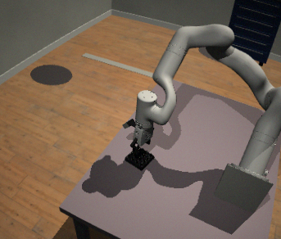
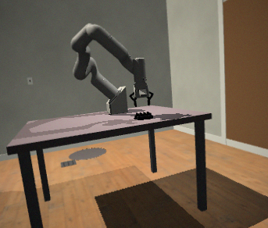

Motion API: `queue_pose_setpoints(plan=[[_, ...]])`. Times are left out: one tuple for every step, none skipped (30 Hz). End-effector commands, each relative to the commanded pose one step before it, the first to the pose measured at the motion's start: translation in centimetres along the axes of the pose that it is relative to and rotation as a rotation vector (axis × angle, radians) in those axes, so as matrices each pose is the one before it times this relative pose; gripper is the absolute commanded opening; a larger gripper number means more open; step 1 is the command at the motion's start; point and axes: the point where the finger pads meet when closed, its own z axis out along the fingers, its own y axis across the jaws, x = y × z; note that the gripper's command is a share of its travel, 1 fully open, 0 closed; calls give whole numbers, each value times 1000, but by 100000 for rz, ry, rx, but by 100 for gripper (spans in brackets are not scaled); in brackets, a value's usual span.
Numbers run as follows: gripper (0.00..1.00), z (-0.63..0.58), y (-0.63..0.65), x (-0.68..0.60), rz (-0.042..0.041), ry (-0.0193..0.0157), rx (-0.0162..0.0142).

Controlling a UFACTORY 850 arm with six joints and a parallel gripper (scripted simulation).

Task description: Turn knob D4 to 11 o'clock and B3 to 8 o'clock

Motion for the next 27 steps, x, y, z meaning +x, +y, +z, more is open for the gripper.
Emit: queue_pose_setpoints(plan=[[100, -84, -7, -536, 51, 154, 50], [100, -1, 6, -183, 0, 0, 0], [100, -1, 6, -193, 0, 1, 0], [100, -1, 6, -200, 0, 1, 0], [100, -1, 7, -206, 0, 0, 0], [100, -1, 7, -211, 0, 0, 0], [100, -1, 7, -214, 0, -1, 0], [100, -1, 7, -216, 0, 0, 0], [100, -1, 8, -215, 0, -1, 0], [100, -1, 7, -214, 0, 0, 0], [100, 0, 0, 0, 0, 0, 0], [100, 0, 0, 0, 0, 0, 0], [100, -1, 7, -209, 0, -1, 0], [100, -1, 7, -203, 0, 0, 0], [100, -1, 7, -195, 0, 0, 0], [100, -1, 6, -186, 0, 0, 0], [100, -1, 6, -175, 0, 0, 0], [100, -1, 6, -164, 0, -1, 0], [100, -1, 5, -151, 0, 0, 0], [100, -1, 5, -137, 0, 0, 0], [100, -1, 4, -123, 0, 0, 0], [100, -1, 4, -108, 0, 0, 0], [100, -1, 3, -93, 0, 0, 0], [100, -1, 3, -79, 0, 0, 0], [100, 0, 2, -64, 0, 0, 0], [100, 0, 2, -50, 0, 0, 0], [100, 0, 1, -38, 0, 0, 0]])
